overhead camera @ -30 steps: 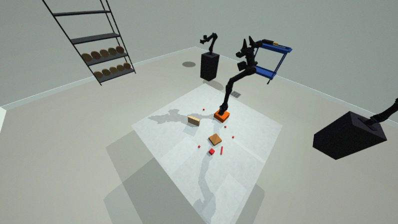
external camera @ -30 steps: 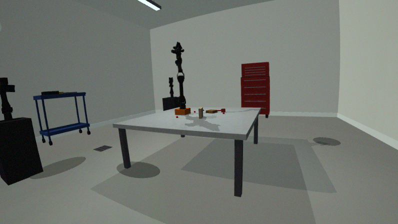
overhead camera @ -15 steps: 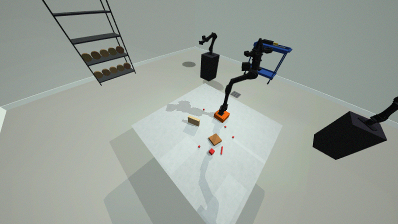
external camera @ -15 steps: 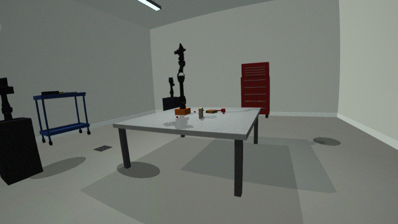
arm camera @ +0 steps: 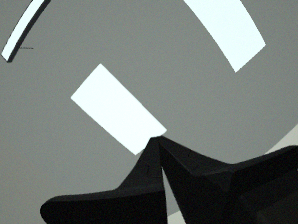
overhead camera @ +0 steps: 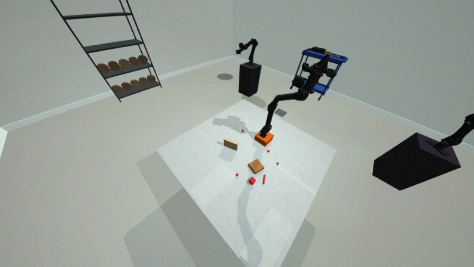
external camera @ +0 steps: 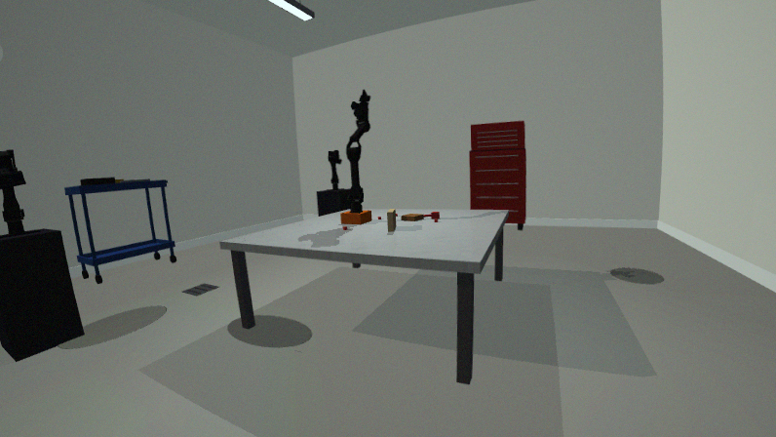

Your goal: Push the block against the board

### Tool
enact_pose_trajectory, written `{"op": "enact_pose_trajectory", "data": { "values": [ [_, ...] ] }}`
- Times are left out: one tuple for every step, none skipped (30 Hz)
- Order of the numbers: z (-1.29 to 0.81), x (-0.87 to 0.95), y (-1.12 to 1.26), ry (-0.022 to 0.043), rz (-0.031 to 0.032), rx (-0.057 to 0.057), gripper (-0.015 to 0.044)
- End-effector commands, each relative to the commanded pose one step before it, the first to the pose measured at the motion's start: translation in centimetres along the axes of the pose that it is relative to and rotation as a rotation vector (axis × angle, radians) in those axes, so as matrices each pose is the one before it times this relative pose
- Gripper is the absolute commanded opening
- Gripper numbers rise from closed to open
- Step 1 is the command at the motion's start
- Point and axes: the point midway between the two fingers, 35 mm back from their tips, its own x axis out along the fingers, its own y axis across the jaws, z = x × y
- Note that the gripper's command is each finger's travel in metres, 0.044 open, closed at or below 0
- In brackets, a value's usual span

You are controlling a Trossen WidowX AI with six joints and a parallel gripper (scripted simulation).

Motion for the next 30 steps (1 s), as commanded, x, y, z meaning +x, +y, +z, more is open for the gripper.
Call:
{"op": "enact_pose_trajectory", "data": {
  "values": [
    [-3.479,-0.751,1.611,0.07237,0.08533,-0.0741,0.0000],
    [-0.747,-0.093,0.256,0.01596,0.01678,-0.0206,0.0000],
    [-0.758,-0.091,0.252,0.01631,0.01656,-0.0205,0.0000],
    [-0.768,-0.089,0.248,0.01666,0.01635,-0.0204,0.0000],
    [-0.778,-0.087,0.244,0.01701,0.01614,-0.0203,0.0000],
    [-0.788,-0.085,0.241,0.01735,0.01594,-0.0202,0.0000],
    [-0.797,-0.082,0.237,0.01769,0.01573,-0.0200,0.0000],
    [-0.807,-0.080,0.233,0.01803,0.01553,-0.0199,0.0000],
    [-0.817,-0.078,0.230,0.01837,0.01533,-0.0198,0.0000],
    [-0.826,-0.076,0.226,0.01870,0.01514,-0.0196,0.0000],
    [-0.831,-0.073,0.221,0.01892,0.01485,-0.0193,0.0000],
    [-0.840,-0.071,0.218,0.01924,0.01467,-0.0192,0.0000],
    [-0.849,-0.068,0.215,0.01956,0.01448,-0.0190,0.0000],
    [-0.861,-0.066,0.223,0.01991,0.01454,-0.0185,0.0000],
    [-0.888,-0.061,0.292,0.02039,0.01591,-0.0165,0.0000],
    [-0.911,-0.054,0.351,0.02081,0.01703,-0.0147,0.0000],
    [-0.923,-0.050,0.350,0.02119,0.01692,-0.0143,0.0000],
    [-0.934,-0.046,0.344,0.02156,0.01669,-0.0141,0.0000],
    [-0.944,-0.042,0.337,0.02193,0.01647,-0.0138,0.0000],
    [-0.955,-0.038,0.331,0.02229,0.01625,-0.0135,0.0000],
    [-0.979,-0.040,0.298,0.02309,0.01544,-0.0139,0.0000],
    [-0.989,-0.036,0.292,0.02345,0.01523,-0.0137,0.0000],
    [-0.999,-0.033,0.285,0.02379,0.01502,-0.0133,0.0000],
    [-1.009,-0.029,0.279,0.02412,0.01480,-0.0130,0.0000],
    [-1.018,-0.025,0.273,0.02444,0.01460,-0.0127,0.0000],
    [-1.028,-0.021,0.267,0.02476,0.01439,-0.0124,0.0000],
    [-1.037,-0.017,0.261,0.02507,0.01419,-0.0120,0.0000],
    [-1.045,-0.013,0.255,0.02537,0.01400,-0.0117,0.0000],
    [-1.054,-0.009,0.249,0.02567,0.01380,-0.0113,0.0000],
    [-1.062,-0.005,0.243,0.02595,0.01362,-0.0109,0.0000]
  ]
}}
